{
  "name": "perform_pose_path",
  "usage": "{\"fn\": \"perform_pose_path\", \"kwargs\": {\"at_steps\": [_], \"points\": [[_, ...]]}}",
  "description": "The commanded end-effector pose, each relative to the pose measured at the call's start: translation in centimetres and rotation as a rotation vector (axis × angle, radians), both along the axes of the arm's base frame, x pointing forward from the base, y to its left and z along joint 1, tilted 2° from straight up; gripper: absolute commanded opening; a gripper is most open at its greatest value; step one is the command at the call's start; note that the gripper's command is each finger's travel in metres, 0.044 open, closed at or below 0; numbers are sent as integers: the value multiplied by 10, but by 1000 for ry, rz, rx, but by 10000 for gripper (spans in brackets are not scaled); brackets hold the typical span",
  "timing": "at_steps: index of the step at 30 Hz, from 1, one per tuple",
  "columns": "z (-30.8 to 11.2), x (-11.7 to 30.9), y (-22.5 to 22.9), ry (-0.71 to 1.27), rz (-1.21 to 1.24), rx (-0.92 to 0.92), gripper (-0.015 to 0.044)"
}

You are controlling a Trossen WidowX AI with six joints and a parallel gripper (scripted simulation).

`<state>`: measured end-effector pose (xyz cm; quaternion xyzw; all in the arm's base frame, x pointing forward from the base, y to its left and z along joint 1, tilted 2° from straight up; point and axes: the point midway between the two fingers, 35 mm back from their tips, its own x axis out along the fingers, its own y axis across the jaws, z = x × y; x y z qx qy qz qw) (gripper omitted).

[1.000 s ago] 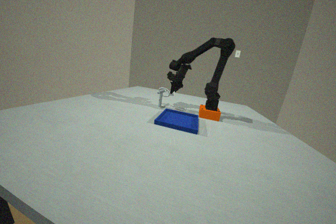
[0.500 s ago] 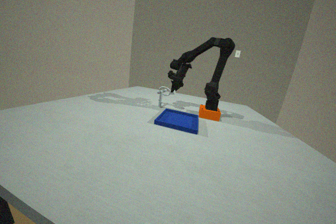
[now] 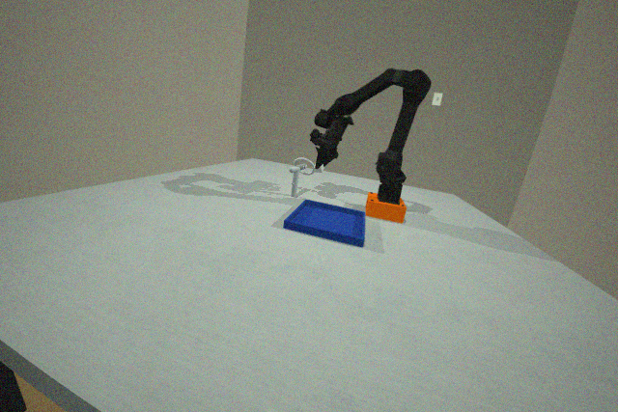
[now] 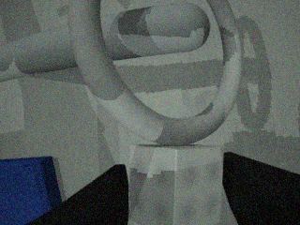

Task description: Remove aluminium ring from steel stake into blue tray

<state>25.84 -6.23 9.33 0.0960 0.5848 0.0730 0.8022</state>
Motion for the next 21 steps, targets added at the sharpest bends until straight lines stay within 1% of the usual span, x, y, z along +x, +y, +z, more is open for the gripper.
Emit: {"fn": "perform_pose_path", "kwargs": {"at_steps": [1, 21], "points": [[1, 1, -3, -3, 2, 5, 0], [1, 0, -18, -3, 2, 4, 0]]}}
